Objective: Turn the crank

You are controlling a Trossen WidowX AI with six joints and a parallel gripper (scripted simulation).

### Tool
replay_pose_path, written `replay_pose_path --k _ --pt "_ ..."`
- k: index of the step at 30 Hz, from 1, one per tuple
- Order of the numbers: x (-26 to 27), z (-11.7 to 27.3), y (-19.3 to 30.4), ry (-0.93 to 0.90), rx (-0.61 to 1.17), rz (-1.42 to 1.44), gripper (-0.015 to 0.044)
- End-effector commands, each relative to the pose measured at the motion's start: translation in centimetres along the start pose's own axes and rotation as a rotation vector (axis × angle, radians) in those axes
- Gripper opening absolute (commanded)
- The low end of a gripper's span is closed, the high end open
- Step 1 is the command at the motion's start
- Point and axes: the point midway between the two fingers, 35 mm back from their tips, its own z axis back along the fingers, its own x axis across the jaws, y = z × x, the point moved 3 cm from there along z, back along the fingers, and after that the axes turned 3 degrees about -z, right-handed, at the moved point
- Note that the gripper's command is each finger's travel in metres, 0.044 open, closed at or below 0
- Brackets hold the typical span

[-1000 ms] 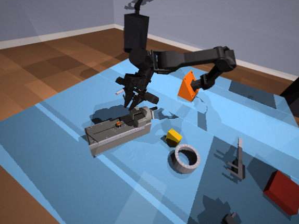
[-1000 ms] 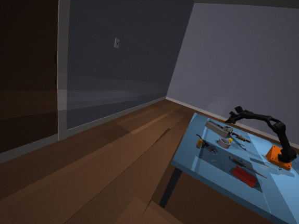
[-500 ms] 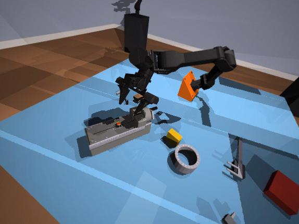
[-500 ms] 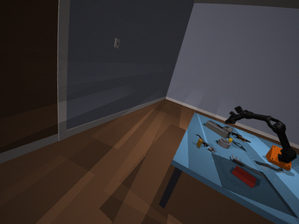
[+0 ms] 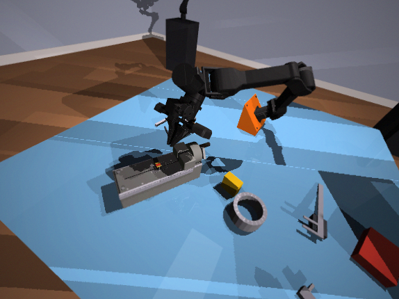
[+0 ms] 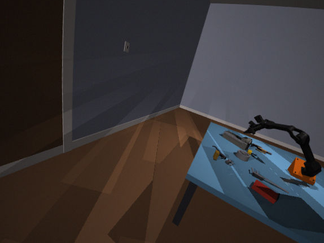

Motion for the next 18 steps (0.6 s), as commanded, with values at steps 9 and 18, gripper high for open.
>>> replay_pose_path --k 9,18 --pt "0.01 0.00 0.00 -0.001 0.000 0.000 0.0000" --pt "0.01 0.00 0.00 -0.001 0.000 0.000 0.0053"
